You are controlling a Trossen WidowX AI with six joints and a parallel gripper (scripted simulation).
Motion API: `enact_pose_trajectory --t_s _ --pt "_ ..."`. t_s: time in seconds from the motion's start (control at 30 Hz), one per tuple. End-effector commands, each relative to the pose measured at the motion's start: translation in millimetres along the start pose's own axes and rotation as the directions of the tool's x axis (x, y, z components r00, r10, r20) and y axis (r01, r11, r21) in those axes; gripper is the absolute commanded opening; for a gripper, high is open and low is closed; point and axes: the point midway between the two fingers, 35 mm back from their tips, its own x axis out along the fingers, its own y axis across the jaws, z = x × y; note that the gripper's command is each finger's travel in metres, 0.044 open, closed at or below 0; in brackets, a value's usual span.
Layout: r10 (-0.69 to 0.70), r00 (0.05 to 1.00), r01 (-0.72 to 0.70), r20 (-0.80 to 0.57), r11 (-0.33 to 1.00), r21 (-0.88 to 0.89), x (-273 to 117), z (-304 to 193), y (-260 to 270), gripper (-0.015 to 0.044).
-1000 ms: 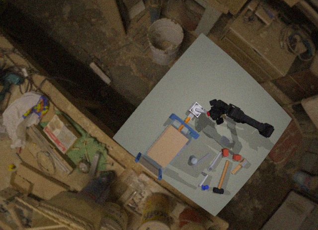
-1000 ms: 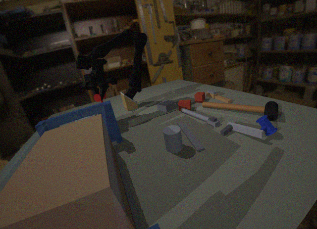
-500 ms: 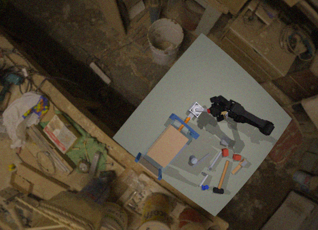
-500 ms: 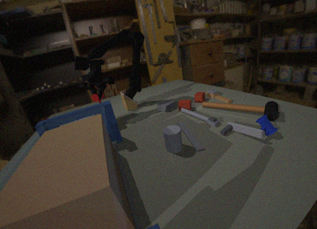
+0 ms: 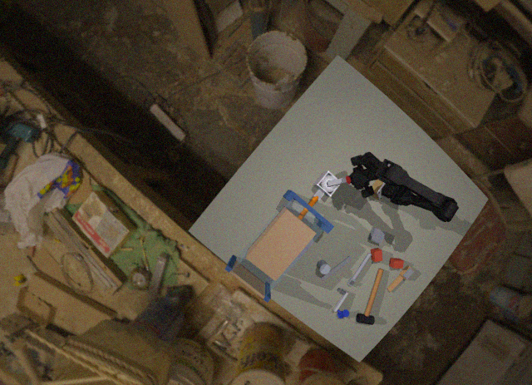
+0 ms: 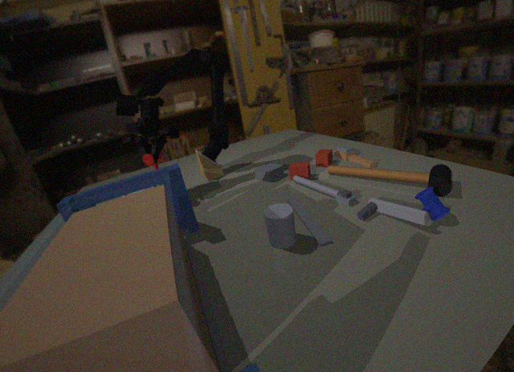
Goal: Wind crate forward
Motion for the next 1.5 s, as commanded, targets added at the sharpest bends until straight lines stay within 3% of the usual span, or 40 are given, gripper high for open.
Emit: enact_pose_trajectory --t_s 0.0,1.47 --pt "-0.025 1.0 0.024 -0.016 1.0 -0.013 2.5 -0.3 -12.7 0.0" --pt "-0.029 0.999 0.029 -0.014 0.999 -0.014 10.8 23.1 -73.1 0.0"
